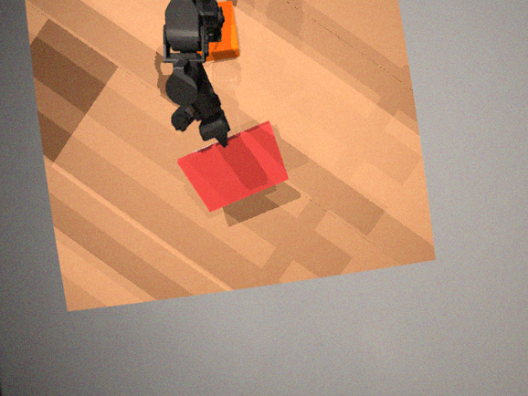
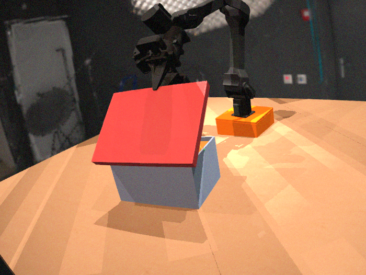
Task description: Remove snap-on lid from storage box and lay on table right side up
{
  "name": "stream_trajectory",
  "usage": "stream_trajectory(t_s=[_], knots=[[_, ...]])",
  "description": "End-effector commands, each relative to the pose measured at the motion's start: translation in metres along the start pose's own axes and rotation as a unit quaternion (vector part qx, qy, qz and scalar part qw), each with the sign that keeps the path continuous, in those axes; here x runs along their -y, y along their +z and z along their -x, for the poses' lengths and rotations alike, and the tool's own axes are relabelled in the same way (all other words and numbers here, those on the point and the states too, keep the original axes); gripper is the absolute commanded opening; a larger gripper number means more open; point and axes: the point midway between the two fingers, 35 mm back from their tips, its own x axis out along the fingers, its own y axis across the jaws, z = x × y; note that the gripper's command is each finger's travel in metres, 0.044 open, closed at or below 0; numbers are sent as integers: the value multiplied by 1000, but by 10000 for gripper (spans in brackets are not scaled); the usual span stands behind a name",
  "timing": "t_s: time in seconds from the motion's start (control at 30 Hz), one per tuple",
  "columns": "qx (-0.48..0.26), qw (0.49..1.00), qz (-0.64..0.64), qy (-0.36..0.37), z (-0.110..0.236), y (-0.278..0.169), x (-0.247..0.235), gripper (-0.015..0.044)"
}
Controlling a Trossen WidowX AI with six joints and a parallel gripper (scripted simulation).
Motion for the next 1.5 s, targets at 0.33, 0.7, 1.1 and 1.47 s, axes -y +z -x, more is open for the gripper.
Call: stream_trajectory(t_s=[0.33, 0.7, 1.1, 1.47], knots=[[-1, 1000, 1, 6, 3, -15, 0, 0], [-2, 1000, 0, 6, 5, -36, 2, 0], [-3, 1000, -1, 6, 8, -60, 4, 0], [-3, 1000, -2, 6, 10, -82, 6, 0]])
